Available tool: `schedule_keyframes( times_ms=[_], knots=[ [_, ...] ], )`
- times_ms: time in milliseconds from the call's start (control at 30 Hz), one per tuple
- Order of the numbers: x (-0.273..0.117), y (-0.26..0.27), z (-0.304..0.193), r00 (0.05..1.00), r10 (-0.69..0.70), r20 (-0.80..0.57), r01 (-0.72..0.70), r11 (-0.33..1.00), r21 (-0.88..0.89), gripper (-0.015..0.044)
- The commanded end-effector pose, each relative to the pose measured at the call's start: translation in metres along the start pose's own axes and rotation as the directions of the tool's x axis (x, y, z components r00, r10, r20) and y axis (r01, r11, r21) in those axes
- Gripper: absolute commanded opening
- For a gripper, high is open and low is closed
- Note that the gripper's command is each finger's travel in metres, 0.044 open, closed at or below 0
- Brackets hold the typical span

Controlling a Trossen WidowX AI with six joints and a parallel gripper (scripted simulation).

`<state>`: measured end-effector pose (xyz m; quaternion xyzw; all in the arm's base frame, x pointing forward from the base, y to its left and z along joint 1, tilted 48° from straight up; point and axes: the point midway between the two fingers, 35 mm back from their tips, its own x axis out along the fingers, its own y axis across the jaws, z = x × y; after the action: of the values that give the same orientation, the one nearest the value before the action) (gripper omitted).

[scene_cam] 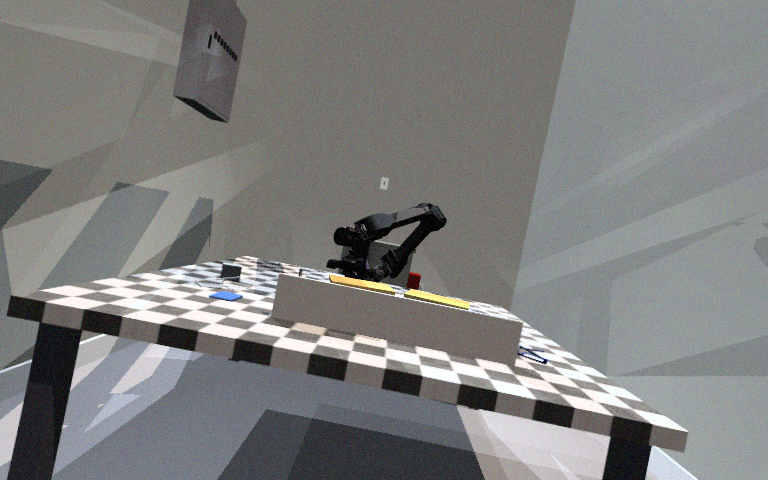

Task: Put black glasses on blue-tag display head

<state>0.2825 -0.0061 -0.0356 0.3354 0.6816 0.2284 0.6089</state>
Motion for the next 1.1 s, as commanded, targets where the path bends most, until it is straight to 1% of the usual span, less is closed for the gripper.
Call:
schedule_keyframes(
  times_ms=[0, 267, 400, 1067],
  knots=[
    [0.0050, 0.0003, -0.0019, 1.000, 0.005, -0.003, -0.005, 1.000, 0.006, 0.0000],
    [0.0106, 0.0007, -0.0030, 1.000, 0.006, -0.003, -0.006, 1.000, 0.006, 0.0000],
    [0.0075, 0.0005, -0.0014, 1.000, 0.002, -0.001, -0.002, 1.000, 0.000, 0.0105],
    [0.0020, 0.0079, -0.0022, 1.000, 0.005, -0.003, -0.005, 1.000, 0.003, 0.0107]
  ],
)
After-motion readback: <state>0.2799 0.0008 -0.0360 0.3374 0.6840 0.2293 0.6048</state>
